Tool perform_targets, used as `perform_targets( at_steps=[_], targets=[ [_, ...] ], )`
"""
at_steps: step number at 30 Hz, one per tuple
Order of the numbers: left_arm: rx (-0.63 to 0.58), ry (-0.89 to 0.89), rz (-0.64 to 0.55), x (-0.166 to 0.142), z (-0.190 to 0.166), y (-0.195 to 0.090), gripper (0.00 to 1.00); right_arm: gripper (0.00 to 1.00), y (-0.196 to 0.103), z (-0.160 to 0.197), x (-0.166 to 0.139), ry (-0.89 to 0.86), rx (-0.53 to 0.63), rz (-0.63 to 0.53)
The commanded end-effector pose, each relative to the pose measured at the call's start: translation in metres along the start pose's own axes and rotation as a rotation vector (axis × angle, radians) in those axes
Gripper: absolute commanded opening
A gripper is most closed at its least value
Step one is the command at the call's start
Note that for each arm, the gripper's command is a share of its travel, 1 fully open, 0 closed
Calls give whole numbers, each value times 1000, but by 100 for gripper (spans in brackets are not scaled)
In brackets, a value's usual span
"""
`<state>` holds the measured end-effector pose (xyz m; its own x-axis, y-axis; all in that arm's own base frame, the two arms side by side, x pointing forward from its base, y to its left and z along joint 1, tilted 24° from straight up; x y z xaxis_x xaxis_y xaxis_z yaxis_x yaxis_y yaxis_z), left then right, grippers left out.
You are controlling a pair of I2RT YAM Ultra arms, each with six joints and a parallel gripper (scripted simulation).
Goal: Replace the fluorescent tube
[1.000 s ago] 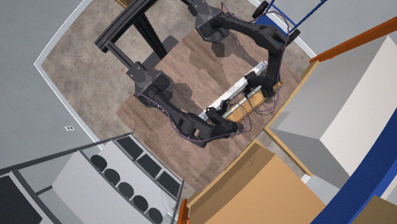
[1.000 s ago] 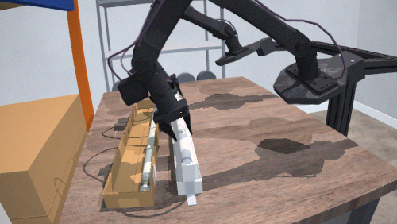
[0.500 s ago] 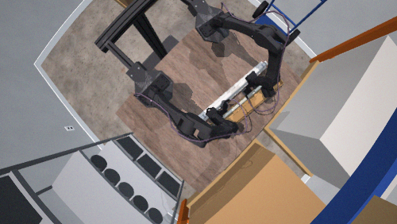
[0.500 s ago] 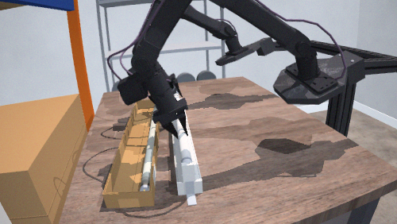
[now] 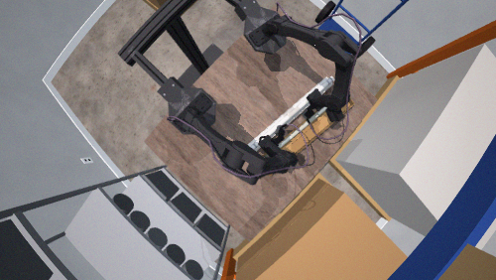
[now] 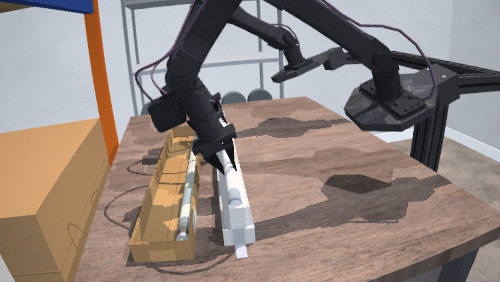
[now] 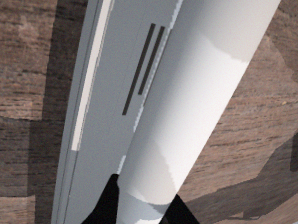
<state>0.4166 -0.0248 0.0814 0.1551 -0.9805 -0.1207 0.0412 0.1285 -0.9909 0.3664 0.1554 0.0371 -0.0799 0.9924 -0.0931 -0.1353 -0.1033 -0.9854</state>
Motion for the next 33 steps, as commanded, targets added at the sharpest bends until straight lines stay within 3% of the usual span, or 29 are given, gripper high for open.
perform_targets(
  at_steps=[1,12,15,29,33],
  targets=[
    [13,11,-11,3,3,-2,11,11,-24,-3,11,-30,-58,-35],
    [13,11,-11,3,3,-2,11,11,-24,-3,11,-30,-58,-35],
    [41,10,-11,2,1,-9,11,11,-10,6,8,-30,-27,-21],
    [60,17,-18,3,-6,-7,11,11,-9,9,7,-22,-62,-6],
    [128,19,-14,4,-4,-7,11,11,-9,8,7,-6,-124,6]
  ],
)
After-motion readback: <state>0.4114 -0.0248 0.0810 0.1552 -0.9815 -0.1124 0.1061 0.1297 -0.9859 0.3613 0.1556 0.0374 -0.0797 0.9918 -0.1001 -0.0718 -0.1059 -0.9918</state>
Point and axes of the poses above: on each arm, the point where the finger pads meet when closed, its own y axis out along the fingers, its own z axis across the jaws, x = y × z, the point moved 8 cm from there along -y, back along the fingers, and after that the axes turned 8 degrees about -y, right-handed, at the moved point
